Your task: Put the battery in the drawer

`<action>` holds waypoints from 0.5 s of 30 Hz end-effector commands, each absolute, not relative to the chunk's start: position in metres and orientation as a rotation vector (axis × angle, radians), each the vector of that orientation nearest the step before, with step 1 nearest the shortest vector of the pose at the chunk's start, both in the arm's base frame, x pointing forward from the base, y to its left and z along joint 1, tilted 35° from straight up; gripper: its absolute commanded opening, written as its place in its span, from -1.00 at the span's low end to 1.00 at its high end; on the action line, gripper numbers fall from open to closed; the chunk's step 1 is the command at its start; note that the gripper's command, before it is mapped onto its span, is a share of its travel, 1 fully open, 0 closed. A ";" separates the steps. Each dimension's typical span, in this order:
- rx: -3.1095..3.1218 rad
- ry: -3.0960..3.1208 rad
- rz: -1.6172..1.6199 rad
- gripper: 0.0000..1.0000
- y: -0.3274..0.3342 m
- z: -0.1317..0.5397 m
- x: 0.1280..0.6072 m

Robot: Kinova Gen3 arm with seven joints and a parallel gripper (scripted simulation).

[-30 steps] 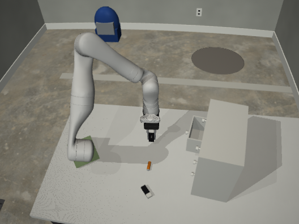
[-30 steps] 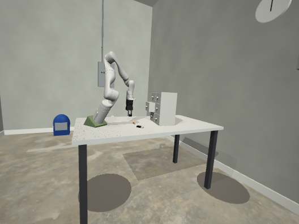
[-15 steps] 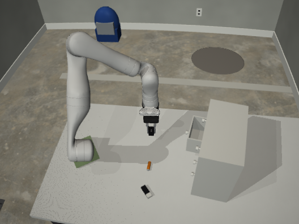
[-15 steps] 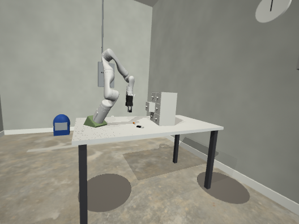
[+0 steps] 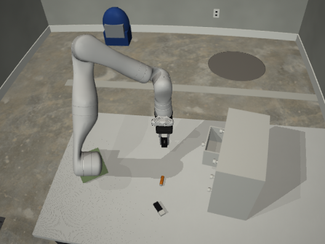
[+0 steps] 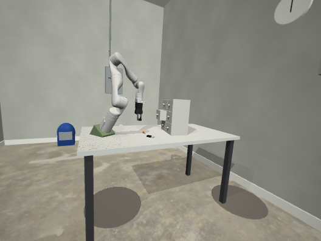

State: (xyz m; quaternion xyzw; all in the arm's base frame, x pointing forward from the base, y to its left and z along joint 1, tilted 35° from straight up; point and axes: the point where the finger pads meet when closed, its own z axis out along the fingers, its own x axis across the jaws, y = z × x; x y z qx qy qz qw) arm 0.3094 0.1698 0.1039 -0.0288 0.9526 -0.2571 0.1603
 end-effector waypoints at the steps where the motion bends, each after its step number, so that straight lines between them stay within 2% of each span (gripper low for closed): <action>1: -0.074 2.719 -0.731 0.02 0.170 0.104 0.310; 15: 0.069 2.700 -0.701 0.02 0.168 0.107 0.314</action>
